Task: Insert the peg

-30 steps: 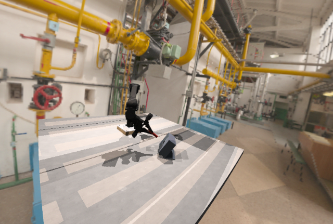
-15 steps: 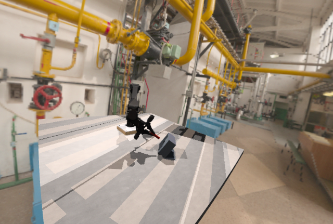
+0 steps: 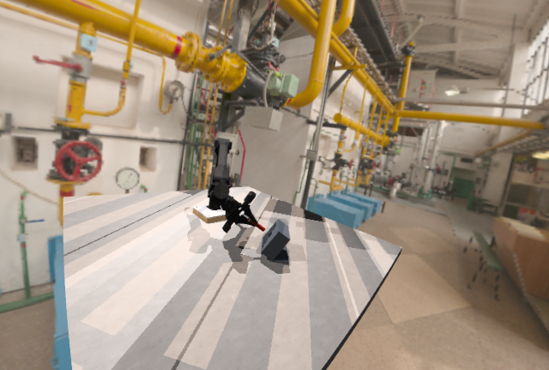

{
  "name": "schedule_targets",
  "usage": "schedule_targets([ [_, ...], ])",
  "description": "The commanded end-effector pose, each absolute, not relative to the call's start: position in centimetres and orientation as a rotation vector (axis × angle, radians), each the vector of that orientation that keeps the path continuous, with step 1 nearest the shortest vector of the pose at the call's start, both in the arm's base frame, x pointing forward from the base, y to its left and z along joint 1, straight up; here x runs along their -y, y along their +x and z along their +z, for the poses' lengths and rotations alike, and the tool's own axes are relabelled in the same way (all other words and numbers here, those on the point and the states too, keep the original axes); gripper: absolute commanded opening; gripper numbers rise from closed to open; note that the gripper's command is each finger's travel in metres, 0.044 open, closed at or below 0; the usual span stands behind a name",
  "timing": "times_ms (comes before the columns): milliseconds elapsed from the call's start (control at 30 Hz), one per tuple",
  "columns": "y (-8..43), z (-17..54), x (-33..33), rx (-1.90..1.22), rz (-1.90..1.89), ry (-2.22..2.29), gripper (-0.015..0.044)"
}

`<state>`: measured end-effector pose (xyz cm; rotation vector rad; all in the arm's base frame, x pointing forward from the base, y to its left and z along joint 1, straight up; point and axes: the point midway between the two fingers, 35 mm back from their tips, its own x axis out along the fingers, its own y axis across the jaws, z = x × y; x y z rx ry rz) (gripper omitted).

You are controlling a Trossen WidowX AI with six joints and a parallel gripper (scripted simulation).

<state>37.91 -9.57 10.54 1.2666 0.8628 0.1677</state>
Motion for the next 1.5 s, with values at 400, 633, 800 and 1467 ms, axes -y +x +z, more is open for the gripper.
schedule_targets([
  [400,39.1,9.6,8.4,-0.866,0.167,1.278,0.0],
  [633,39.4,9.5,8.2,-0.863,0.173,1.274,0.0],
  [800,39.4,9.7,8.3,-0.859,0.179,1.27,0.0],
  [1467,39.1,9.4,8.3,-0.859,0.179,1.27,0.0],
])
